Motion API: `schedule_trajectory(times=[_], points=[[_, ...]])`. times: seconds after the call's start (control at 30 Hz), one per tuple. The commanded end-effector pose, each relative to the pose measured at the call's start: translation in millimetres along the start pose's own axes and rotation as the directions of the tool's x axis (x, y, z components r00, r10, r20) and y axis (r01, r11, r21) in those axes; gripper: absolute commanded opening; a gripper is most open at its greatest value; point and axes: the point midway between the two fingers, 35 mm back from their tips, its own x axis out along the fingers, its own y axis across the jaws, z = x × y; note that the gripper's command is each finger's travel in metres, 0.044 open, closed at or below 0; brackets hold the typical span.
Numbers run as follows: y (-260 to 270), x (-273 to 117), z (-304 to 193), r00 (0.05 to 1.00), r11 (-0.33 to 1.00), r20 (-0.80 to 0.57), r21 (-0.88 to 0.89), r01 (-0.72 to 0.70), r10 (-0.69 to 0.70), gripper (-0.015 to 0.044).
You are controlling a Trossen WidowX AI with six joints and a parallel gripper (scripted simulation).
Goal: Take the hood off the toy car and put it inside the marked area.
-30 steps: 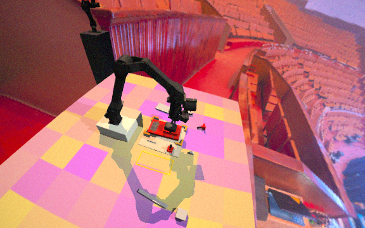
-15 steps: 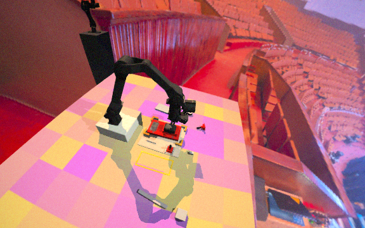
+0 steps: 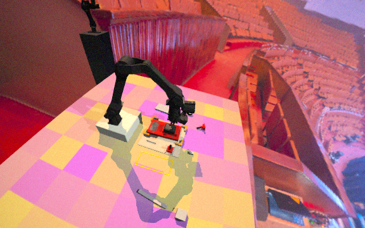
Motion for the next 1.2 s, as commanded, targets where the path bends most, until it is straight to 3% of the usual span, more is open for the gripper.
schedule_trajectory(times=[0.0, 1.03, 1.17], points=[[0.2, 3.4, -1.6, 1.0, 1.0, -0.005, 0.0, -0.002, 0.002, 0.044], [0.2, 18.5, -2.0, 1.0, 1.0, -0.006, 0.0, -0.002, 0.002, 0.044], [0.0, 15.6, -0.1, 1.0, 1.0, 0.0, -0.001, 0.0, 0.0, 0.0335]])
